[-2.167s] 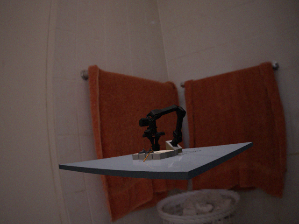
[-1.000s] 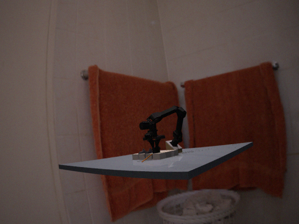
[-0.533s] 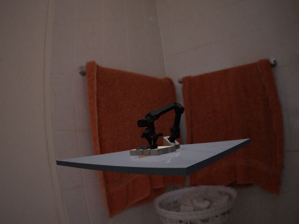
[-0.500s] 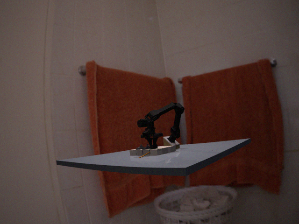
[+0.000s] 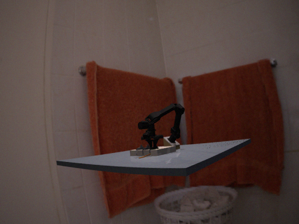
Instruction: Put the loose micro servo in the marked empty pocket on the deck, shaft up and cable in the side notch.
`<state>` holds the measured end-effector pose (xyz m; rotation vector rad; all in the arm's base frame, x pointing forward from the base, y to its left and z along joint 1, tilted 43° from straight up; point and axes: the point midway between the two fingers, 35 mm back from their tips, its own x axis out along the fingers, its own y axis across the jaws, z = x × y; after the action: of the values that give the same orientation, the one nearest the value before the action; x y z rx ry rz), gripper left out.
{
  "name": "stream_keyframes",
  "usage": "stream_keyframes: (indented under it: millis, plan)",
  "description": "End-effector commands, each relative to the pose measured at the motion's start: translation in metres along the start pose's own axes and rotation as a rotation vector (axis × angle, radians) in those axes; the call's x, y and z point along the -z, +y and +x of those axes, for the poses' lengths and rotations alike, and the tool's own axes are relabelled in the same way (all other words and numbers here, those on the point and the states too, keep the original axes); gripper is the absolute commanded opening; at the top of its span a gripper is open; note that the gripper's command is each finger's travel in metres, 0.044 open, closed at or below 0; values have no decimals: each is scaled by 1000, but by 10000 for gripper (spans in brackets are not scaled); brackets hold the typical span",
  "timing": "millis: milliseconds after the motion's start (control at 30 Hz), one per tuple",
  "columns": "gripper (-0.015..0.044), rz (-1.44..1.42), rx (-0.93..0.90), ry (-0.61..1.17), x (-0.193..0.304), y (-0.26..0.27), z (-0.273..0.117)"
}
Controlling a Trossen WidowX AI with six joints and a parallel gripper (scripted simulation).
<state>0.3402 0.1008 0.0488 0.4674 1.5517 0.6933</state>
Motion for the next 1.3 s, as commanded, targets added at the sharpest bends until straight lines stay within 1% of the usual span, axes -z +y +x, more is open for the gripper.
stream_keyframes:
  millis: [0,233,333,433,633,700,800,933,967,1033,1267]
  plan:
    - [0,8,-6,0,1,0,3]
    - [184,8,-6,0,0,0,1]
    - [187,8,-6,0,0,-1,-6]
    - [187,8,-5,0,2,-1,-31]
    - [187,8,-5,0,3,-4,-34]
    - [240,19,-9,-3,9,-5,-37]
    - [319,18,-3,-2,33,-7,-56]
    - [424,15,0,3,86,-5,-88]
    - [440,14,-2,4,98,-3,-94]
    - [440,13,-3,5,109,-2,-98]
    - [440,23,-2,0,107,-2,-103]
